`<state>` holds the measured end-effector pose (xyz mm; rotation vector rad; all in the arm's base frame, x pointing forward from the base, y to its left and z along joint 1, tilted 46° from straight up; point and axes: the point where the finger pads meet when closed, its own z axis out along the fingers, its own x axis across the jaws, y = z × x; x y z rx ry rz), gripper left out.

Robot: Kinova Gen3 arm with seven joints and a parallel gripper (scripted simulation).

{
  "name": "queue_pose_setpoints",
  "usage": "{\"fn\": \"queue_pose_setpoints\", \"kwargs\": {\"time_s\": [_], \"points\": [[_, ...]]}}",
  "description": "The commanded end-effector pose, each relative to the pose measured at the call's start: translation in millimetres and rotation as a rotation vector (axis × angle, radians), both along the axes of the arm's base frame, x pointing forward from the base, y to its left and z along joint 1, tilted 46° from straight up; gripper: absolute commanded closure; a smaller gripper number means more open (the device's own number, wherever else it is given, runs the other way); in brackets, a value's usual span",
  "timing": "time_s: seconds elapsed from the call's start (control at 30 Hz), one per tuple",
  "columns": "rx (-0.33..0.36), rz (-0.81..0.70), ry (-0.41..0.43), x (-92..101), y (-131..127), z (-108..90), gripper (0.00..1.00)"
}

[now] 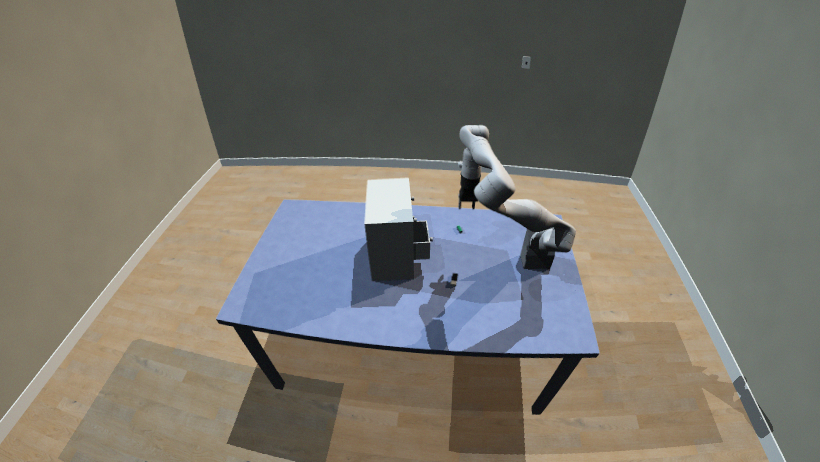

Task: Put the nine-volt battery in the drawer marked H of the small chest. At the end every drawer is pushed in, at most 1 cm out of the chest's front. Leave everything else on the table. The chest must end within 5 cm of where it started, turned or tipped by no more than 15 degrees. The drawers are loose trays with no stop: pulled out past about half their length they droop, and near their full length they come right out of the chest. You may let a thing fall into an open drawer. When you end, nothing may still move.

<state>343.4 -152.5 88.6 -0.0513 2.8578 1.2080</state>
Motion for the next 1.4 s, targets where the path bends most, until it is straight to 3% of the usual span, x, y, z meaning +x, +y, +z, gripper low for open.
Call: {"fn": "queue_pose_setpoints", "kwargs": {"time_s": [0.0, 0.17, 0.23, 0.73, 0.8, 1.17, 1.37], "points": [[-0.01, 0.066, -0.09, -3.8, -3, 2.3, 0.0], [-0.015, 0.188, -0.214, -7.7, -1, 3.3, 0.0], [-0.015, 0.188, -0.214, -7.7, -1, 3.3, 0.0], [-0.027, 0.537, -0.563, -20.3, 10, 8.8, 0.0], [-0.027, 0.537, -0.563, -20.3, 10, 8.8, 0.0], [-0.035, 0.753, -0.781, -29.6, 18, 14.0, 0.0], [-0.041, 0.818, -0.848, -32.9, 20, 15.7, 0.0]]}}
